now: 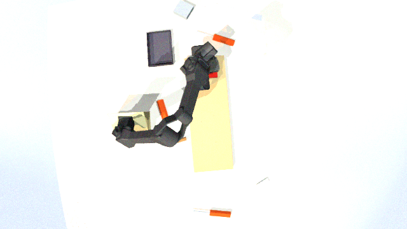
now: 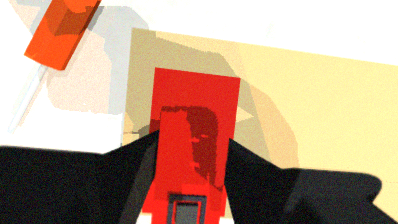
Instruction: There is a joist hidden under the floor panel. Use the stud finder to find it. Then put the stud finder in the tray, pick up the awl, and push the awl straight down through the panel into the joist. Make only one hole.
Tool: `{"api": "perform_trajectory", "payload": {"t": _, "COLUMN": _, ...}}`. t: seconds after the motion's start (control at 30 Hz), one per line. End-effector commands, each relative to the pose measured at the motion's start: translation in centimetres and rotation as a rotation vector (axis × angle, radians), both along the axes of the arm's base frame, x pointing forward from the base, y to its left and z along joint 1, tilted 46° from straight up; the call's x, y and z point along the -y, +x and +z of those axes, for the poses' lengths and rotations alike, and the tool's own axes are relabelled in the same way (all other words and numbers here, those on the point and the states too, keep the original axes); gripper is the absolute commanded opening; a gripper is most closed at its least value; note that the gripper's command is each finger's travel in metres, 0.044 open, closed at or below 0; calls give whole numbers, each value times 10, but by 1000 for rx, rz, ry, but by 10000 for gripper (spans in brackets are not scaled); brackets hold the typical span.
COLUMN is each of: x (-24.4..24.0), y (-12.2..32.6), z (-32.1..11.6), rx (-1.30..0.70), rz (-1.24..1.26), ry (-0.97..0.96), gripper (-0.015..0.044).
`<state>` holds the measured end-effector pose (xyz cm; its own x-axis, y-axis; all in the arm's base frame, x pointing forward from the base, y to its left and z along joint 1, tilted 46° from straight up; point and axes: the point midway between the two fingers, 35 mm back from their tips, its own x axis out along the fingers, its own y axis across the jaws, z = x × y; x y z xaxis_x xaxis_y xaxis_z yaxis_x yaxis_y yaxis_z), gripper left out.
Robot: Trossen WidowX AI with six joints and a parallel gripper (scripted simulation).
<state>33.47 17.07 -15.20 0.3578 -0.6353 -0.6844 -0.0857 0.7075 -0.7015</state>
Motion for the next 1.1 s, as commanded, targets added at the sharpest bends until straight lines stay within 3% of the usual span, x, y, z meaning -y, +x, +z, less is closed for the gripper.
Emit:
{"api": "perform_trajectory", "payload": {"t": 0.0, "x": 5, "y": 0, "z": 4, "rx": -1, "rz": -2, "ry": -1, "gripper": 0}}
{"api": "perform_trajectory", "payload": {"t": 1.07, "x": 43, "y": 5, "z": 41, "rx": -2, "rz": -2, "ry": -5, "gripper": 0}}
